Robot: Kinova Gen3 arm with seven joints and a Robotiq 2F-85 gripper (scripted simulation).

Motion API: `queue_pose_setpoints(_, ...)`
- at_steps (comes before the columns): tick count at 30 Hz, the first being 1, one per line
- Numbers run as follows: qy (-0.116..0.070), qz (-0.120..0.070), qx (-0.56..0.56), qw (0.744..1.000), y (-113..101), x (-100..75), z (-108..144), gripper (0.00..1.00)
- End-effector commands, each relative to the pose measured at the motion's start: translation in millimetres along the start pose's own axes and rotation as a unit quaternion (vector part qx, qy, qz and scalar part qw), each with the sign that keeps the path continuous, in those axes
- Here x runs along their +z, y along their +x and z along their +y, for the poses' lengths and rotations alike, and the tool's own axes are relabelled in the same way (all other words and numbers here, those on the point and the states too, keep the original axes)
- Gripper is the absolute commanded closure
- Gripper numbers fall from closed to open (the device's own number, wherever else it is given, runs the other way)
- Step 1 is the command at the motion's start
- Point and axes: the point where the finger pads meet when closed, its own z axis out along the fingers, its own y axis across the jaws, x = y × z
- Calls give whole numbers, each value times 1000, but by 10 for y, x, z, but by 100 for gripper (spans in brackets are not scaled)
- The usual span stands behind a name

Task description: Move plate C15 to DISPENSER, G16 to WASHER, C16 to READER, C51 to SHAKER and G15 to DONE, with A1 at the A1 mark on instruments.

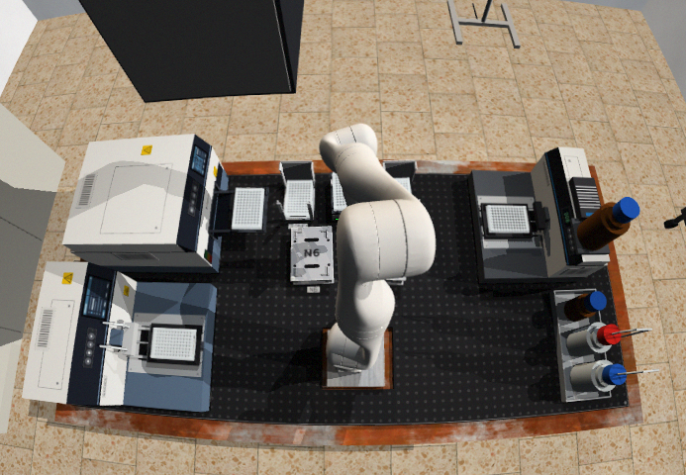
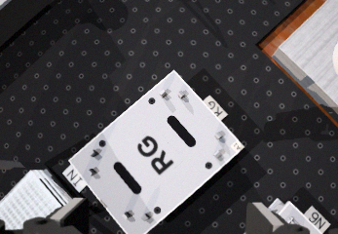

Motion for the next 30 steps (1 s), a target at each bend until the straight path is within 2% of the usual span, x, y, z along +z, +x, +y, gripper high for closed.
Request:
queue_pose_setpoints(1, -3, -11, 6, 1000, -45, 3, 44, 0)
queue_pose_setpoints(2, -3, -11, 6, 1000, -45, 3, 44, 0)
queue_pose_setpoints(16, -21, -70, 39, 997, -289, 35, 301, 0)
queue_pose_setpoints(17, -26, -87, 48, 995, -312, 38, 325, 0)
queue_pose_setpoints(30, -27, -90, 50, 994, -373, 46, 390, 0)
